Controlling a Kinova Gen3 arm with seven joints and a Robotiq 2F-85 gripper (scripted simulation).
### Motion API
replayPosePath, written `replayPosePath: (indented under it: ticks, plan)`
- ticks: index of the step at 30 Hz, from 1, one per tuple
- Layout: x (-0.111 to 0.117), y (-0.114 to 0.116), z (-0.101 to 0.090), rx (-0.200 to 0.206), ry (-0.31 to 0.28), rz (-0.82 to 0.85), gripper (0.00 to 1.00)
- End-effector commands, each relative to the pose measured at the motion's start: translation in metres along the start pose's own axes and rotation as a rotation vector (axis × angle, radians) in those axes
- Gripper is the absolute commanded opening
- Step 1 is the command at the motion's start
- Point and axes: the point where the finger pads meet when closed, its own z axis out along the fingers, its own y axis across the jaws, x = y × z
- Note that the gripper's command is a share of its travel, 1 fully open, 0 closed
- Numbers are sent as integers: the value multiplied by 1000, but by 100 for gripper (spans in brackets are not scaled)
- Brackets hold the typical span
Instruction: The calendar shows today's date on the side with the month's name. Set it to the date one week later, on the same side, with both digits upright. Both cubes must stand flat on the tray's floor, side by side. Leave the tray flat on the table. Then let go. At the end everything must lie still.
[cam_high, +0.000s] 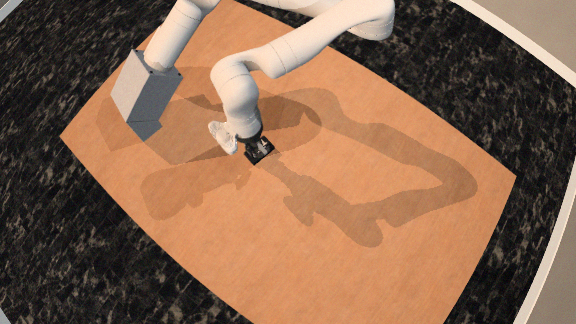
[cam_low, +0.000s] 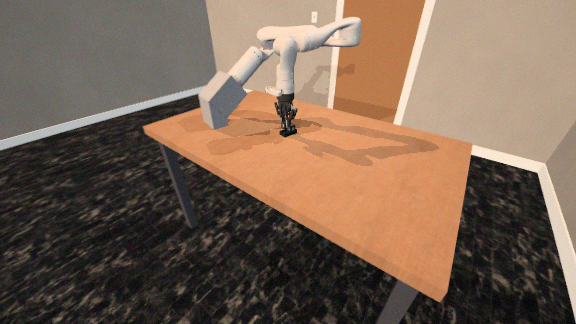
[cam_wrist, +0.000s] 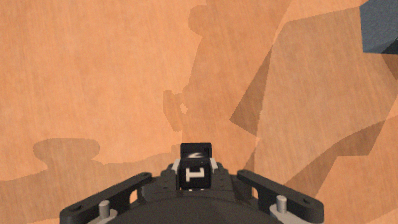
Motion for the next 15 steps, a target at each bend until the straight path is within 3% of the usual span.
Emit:
replayPosePath:
  ticks: [1,15]
  plan:
    - [0,1,2,-2,0,0,26]
    - [0,1,11,-2,0,0,26]
